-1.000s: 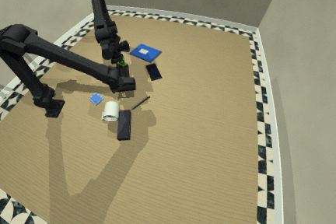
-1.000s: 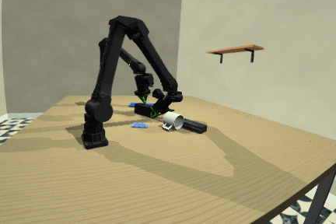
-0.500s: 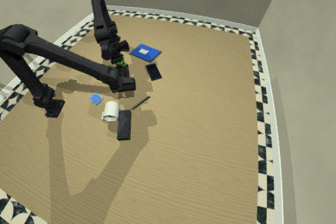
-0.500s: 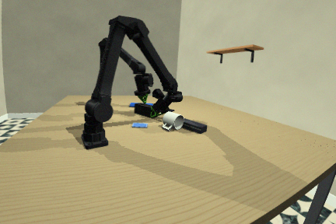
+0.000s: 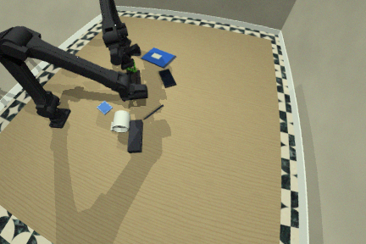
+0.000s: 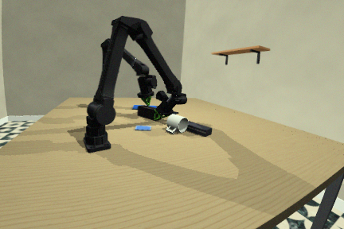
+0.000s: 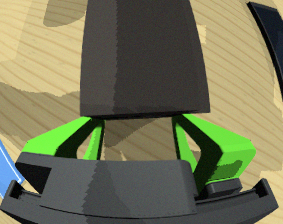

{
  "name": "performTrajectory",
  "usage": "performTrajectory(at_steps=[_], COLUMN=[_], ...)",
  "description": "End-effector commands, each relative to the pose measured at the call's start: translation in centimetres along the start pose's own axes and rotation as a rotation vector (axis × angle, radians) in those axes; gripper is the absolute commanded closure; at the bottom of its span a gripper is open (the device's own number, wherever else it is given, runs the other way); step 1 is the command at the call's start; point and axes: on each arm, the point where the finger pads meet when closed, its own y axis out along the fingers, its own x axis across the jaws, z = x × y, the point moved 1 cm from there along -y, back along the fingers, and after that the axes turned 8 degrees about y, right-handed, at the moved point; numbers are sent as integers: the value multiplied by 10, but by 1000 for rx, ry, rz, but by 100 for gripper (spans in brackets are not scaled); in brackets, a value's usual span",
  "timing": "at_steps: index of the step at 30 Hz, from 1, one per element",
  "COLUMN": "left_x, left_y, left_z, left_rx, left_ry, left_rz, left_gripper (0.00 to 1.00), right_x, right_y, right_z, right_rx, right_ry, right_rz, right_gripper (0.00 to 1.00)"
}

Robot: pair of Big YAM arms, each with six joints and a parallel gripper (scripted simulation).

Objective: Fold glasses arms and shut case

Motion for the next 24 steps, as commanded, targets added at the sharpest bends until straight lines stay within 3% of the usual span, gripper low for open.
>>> performTrajectory(at_steps=[1,24], left_x=[15,17], left_y=[29,29], left_z=[35,39], left_rx=[53,58], left_ry=[64,75], left_rz=[-91,-95], left_gripper=[100,100], right_x=[-11,-11], right_y=[-9,-9], right_z=[-1,-1], right_rx=[4,4], right_ry=[9,9], right_rz=[33,33], right_gripper=[43,43])
